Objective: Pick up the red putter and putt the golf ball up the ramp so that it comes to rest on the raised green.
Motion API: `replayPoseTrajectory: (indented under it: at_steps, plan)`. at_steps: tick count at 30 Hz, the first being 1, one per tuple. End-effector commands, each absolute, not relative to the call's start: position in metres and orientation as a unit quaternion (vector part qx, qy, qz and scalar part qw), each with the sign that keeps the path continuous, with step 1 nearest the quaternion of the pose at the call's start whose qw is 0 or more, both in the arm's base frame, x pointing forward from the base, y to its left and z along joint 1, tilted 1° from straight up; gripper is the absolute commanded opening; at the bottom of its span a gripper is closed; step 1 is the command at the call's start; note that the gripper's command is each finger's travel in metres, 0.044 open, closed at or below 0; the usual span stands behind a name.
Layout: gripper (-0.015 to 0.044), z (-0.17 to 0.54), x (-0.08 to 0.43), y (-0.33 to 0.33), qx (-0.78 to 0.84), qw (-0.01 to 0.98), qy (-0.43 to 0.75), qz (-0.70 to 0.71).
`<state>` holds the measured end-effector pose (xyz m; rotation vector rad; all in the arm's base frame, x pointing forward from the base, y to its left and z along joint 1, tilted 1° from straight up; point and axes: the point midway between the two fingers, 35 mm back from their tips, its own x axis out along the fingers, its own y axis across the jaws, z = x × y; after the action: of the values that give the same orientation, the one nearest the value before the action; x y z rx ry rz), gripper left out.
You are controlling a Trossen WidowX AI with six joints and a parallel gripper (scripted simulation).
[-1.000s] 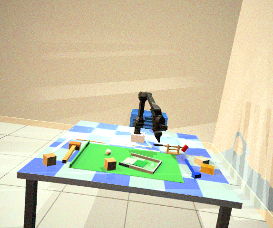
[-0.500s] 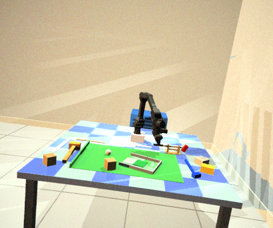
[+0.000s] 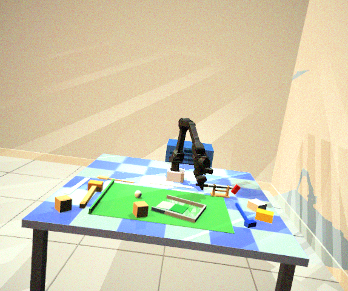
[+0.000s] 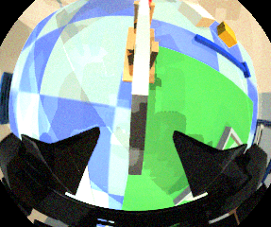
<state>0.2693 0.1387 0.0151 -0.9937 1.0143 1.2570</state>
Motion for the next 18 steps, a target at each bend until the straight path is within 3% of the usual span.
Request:
replayPoseTrajectory:
  at_steps: [1,8,18]
  plan:
    - [0.0440,0.0077,0.2687,0.1380,-0.427,0.581,0.435,0.539]
    - [0.0440,-0.0009,0.2687,0.1378,-0.427,0.581,0.435,0.539]
    - [0.0178,0.0029,0.2689,0.1384,-0.425,0.582,0.436,0.539]
